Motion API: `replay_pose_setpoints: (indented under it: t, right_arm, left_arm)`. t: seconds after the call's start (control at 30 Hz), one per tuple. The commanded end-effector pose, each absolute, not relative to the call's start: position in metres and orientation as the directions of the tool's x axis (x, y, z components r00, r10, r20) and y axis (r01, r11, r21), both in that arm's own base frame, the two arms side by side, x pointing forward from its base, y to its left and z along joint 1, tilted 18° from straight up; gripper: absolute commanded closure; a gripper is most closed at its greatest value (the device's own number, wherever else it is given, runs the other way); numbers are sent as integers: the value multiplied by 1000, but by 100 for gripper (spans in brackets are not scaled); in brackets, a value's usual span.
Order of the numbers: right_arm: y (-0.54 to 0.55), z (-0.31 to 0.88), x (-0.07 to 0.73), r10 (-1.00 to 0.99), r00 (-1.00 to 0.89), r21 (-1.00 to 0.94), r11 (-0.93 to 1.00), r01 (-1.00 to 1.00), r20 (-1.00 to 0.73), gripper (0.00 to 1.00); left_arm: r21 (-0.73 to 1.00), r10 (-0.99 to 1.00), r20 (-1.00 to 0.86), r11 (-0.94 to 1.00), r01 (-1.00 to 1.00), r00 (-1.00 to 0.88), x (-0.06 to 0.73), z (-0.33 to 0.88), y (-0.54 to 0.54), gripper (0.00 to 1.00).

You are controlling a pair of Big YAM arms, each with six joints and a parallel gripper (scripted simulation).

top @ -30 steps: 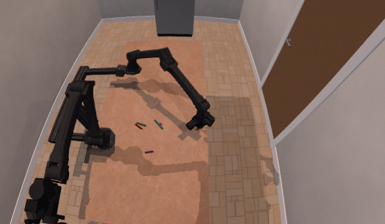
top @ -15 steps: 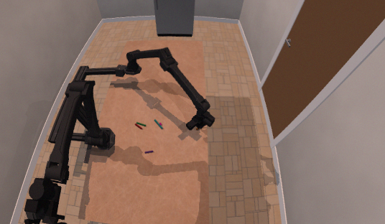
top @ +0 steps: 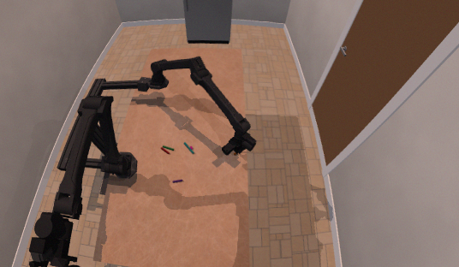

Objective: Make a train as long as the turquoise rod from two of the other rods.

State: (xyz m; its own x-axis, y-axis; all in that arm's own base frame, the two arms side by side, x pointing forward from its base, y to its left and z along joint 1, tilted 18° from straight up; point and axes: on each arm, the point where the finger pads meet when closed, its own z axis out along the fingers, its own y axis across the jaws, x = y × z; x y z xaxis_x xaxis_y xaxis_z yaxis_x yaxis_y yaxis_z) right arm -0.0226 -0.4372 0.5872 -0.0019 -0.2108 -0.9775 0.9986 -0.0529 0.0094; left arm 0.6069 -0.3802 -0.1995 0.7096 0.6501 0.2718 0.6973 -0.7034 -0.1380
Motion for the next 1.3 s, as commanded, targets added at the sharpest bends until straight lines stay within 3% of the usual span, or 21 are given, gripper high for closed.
replay_pose_setpoints:
  t: [0.0,1.27]
  right_arm:
    - [-418,633,-28,-281,-19,0,-66,998,-959,0]
    - [-418,633,-28,-281,-19,0,-66,998,-959,0]
  left_arm:
    - [-87,656,284,-709,700,700,628,-185,-388,77]
    - [-104,651,281,-710,696,705,628,-185,-384,77]
